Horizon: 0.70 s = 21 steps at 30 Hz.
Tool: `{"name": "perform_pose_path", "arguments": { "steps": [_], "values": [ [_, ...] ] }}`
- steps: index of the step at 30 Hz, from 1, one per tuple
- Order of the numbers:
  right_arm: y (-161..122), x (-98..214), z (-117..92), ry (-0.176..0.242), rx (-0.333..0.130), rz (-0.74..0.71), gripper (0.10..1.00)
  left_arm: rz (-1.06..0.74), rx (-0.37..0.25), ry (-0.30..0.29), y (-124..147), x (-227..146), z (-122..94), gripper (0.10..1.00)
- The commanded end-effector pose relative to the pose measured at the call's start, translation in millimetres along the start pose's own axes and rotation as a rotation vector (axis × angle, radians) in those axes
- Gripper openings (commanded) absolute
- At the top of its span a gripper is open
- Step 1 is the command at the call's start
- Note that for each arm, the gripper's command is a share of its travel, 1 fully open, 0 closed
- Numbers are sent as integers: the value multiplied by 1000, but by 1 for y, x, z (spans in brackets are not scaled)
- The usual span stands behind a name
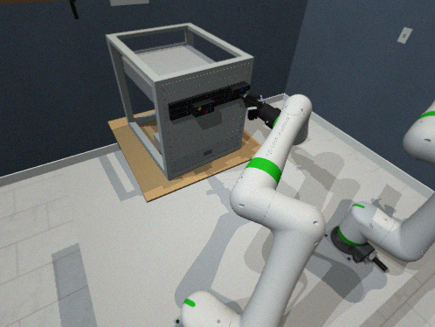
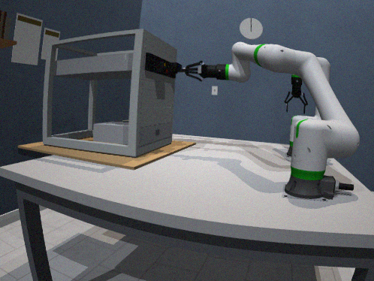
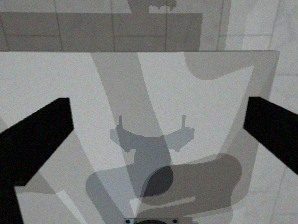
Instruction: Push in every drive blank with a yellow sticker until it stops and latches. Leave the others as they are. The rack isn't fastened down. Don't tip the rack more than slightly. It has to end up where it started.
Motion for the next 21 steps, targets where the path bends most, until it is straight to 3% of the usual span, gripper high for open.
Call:
{"name": "perform_pose_path", "arguments": {
  "steps": [1, 21],
  "values": [
    [0, 0, -1, 0, 2, 0, 1000, -2, 0, 2, -1, 2, 0, 99],
    [0, 0, -1, 0, 2, 0, 1000, -2, 0, 2, -1, 2, 5, 99]
  ]
}}
Point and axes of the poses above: on each arm, the point where the finger pads meet when closed, its own z axis out along the fingers, its own x axis across the jaws, y = z × x, the point moved 3 cm from there along -z, back along the fingers, and after that the axes turned 8 degrees about z, right-handed, at the moved point
